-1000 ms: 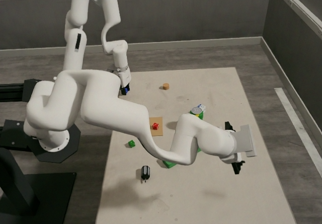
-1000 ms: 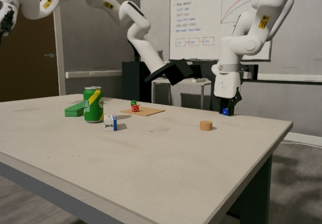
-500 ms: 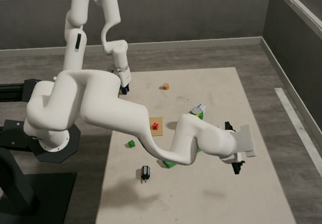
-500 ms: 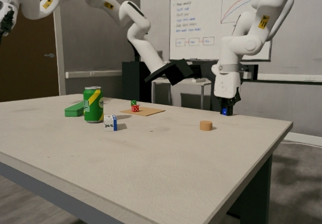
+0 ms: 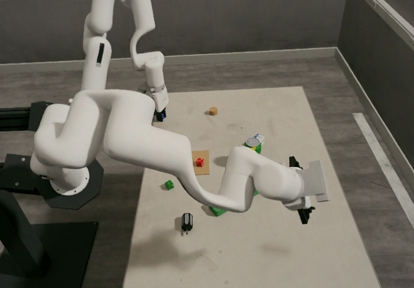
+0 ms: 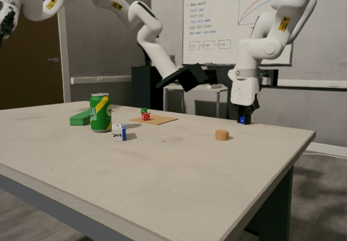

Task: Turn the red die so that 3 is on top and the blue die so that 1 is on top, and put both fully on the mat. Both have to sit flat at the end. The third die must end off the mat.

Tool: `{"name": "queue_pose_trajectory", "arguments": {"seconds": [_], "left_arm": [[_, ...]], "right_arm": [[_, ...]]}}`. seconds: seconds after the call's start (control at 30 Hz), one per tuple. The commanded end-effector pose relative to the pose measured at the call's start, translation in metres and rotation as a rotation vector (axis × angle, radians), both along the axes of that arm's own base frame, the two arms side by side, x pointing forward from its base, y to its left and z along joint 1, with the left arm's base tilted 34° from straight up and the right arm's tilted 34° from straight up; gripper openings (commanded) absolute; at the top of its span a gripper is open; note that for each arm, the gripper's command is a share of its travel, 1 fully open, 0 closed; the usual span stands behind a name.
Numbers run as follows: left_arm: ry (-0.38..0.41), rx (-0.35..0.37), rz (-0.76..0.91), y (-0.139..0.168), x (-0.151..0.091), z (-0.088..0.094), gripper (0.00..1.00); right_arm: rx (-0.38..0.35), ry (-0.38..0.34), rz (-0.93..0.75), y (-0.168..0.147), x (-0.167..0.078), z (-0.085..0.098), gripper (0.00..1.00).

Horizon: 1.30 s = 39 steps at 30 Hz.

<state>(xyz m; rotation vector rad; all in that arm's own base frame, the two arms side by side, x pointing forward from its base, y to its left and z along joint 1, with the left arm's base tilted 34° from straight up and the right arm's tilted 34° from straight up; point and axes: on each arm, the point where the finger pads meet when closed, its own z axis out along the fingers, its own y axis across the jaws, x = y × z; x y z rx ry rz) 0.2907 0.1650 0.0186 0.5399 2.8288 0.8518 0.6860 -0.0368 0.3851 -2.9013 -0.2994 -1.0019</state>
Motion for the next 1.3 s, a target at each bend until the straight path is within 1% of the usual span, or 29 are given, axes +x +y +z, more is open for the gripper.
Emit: {"name": "queue_pose_trajectory", "arguments": {"seconds": [0.0,0.27,0.37,0.5,0.57,1.07,1.13,1.27], "left_arm": [[-0.001,0.000,0.000,0.000,0.000,0.000,0.22],[-0.001,0.000,0.000,-0.001,0.000,0.001,0.22],[-0.001,0.000,0.000,-0.003,-0.001,0.005,0.22],[-0.001,0.000,0.000,-0.008,-0.003,0.014,0.22],[-0.001,0.000,0.000,-0.008,-0.003,0.014,0.22],[-0.001,0.000,0.000,-0.038,-0.017,0.063,0.22],[-0.001,0.000,0.000,-0.038,-0.017,0.063,0.22],[-0.001,0.000,0.000,-0.045,-0.020,0.074,0.22]], "right_arm": [[-0.001,-0.005,0.001,0.001,0.000,0.003,1.00],[-0.001,-0.005,0.001,0.001,0.000,0.003,1.00],[-0.001,-0.005,0.001,0.001,0.000,0.003,1.00],[-0.001,-0.005,0.001,0.001,0.000,0.003,1.00],[-0.001,-0.005,0.001,0.001,0.000,0.003,1.00],[-0.001,-0.005,0.001,0.001,0.000,0.003,1.00],[-0.001,-0.005,0.001,0.001,0.000,0.003,1.00],[-0.001,-0.005,0.001,0.001,0.000,0.003,1.00]]}}
